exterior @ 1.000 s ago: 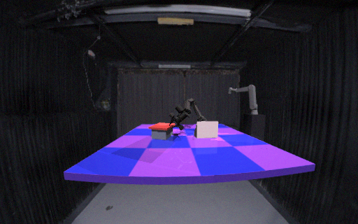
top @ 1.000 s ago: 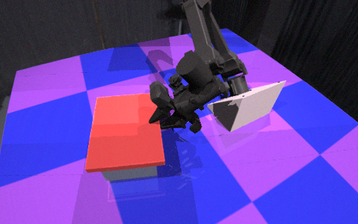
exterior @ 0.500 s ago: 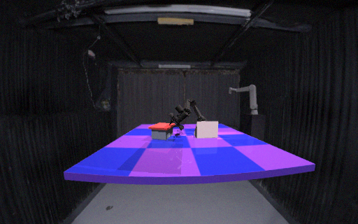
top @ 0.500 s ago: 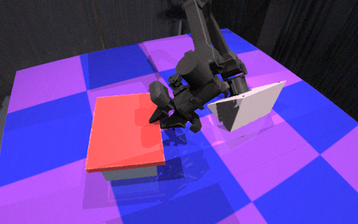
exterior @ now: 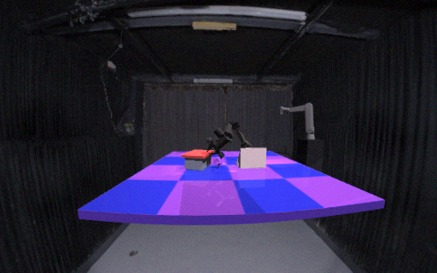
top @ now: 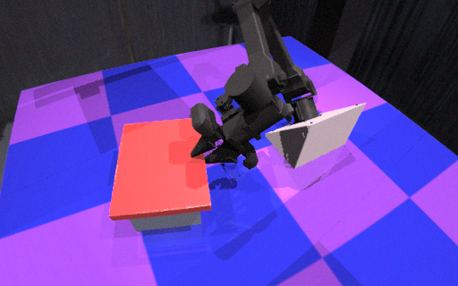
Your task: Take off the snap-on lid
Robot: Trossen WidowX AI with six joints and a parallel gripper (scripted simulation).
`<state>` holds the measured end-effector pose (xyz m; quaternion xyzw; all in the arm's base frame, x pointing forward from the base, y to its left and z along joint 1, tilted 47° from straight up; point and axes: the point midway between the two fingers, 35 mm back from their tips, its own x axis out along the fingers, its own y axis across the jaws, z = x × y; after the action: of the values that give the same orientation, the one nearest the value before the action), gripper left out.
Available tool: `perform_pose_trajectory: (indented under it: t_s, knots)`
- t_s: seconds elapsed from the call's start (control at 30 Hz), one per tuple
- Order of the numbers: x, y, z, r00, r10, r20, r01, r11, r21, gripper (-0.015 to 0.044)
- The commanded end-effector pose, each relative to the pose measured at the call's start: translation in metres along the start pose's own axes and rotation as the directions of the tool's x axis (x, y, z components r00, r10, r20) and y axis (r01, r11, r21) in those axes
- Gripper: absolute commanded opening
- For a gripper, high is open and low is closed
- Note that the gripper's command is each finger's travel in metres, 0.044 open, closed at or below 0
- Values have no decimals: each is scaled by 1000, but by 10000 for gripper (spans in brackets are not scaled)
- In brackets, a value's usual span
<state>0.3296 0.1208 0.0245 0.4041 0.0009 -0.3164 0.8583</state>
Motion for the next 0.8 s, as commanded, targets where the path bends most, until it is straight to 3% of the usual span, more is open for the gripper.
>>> perform_pose_trajectory:
  t_s: [0.0, 0.77]
  knots:
    - [-3, 3, 0, 1000, 8, 0, -8, 1000, 2, 0]
    - [-7, 6, 0, 1000, 7, 0, -7, 1000, 2, 0]
